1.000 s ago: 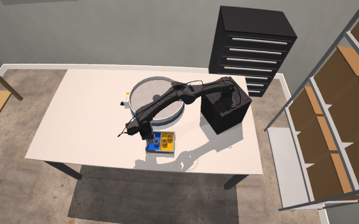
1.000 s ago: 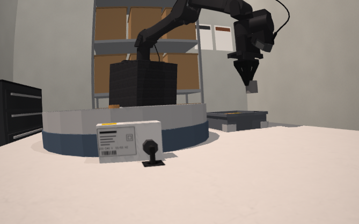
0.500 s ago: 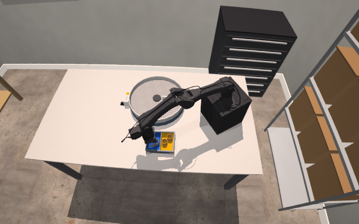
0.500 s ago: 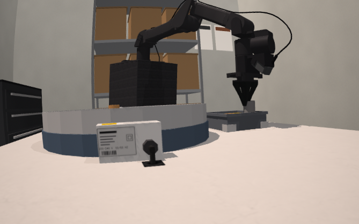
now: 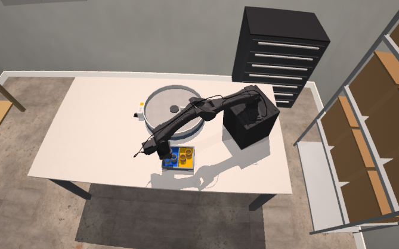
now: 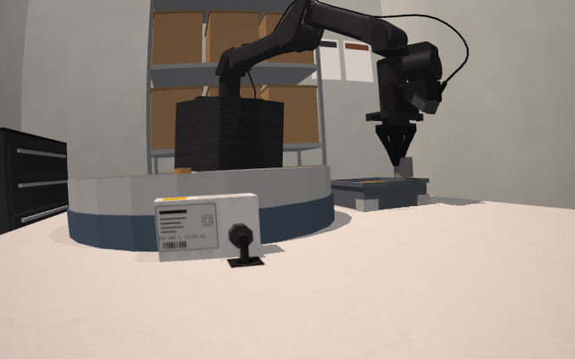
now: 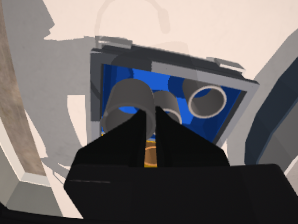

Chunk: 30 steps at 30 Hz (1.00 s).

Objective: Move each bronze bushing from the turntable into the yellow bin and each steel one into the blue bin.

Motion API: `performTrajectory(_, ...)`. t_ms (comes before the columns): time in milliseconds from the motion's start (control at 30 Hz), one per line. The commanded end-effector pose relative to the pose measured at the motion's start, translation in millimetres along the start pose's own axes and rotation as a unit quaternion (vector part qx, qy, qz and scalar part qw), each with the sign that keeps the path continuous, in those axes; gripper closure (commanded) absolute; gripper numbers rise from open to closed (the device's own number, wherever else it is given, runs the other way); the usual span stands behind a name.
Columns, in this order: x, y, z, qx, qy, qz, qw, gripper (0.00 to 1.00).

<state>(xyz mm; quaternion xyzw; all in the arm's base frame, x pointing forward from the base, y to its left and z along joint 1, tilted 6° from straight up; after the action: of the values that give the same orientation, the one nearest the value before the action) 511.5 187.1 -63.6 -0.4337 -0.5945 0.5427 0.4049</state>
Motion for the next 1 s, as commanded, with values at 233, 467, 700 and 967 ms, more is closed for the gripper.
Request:
performTrajectory(233, -1, -20.0, -11, -0.022, 0.000, 0.002, 1.000, 1.00)
performTrajectory(467, -1, -20.0, -11, -0.022, 0.000, 0.002, 1.000, 1.00)
performTrajectory(700, -2, -15.7, -9, -0.019, 0.000, 0.002, 1.000, 1.00)
performTrajectory(967, -2, -2.2, -9, -0.022, 0.001, 0.002, 1.000, 1.00)
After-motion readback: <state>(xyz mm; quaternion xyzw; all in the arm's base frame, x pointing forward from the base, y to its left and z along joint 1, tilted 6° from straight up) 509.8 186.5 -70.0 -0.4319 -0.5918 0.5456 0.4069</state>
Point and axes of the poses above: the point where the finger pads meet when closed, its own y axis out along the fingers, its own x axis across the jaws, z = x × y, the point moved 8 cm from there along -y, back along the fingers, and after that the axes turned 14 degrees about -y, right-handed, at the moved point
